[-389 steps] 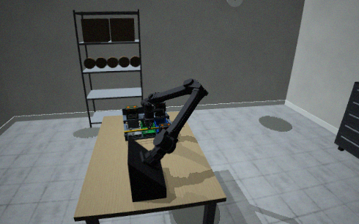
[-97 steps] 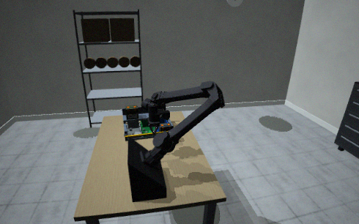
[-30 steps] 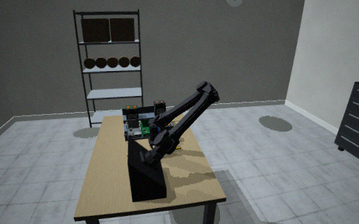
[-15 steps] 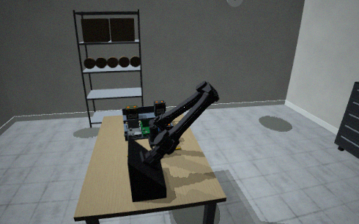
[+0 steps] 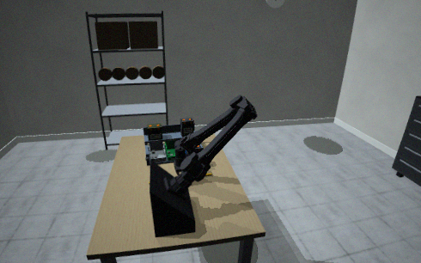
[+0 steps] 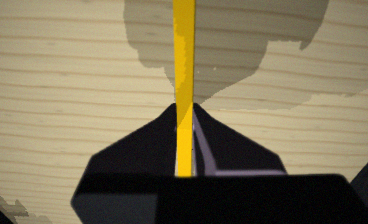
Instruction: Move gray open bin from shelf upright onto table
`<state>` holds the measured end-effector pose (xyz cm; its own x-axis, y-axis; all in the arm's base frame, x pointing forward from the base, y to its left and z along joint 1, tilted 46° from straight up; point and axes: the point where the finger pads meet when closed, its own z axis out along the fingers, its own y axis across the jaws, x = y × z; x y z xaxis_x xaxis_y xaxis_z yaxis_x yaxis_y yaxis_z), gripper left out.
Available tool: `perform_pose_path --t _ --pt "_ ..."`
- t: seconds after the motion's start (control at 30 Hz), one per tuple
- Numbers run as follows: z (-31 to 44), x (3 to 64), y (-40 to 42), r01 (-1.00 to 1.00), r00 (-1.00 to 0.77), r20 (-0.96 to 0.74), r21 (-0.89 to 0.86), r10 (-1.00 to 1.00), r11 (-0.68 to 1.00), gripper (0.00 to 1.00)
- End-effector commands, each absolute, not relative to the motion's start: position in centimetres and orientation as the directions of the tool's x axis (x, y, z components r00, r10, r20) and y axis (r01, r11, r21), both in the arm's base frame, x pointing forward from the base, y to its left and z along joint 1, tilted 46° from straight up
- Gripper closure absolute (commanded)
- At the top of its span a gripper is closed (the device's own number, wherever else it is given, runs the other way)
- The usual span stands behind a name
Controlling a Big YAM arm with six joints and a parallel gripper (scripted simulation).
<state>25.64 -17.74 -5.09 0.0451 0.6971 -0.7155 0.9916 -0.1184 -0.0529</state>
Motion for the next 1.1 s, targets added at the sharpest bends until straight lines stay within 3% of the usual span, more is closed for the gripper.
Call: perform_pose_path --t 0.0,0.77,0.8,1.07 --pt "-5.22 25.78 -17.75 0.992 0.039 -0.716 -0.055 0.697 -0.111 1.00" --pt "-5.22 25.78 -17.75 0.992 0.039 -0.716 -0.055 0.697 -0.111 1.00" --pt "-5.22 25.78 -17.75 0.992 0.039 -0.716 -0.055 0.697 -0.111 0.57" --pt "-5.22 25.75 -17.74 0.992 0.038 -0.716 -0.057 0.697 -0.111 0.57"
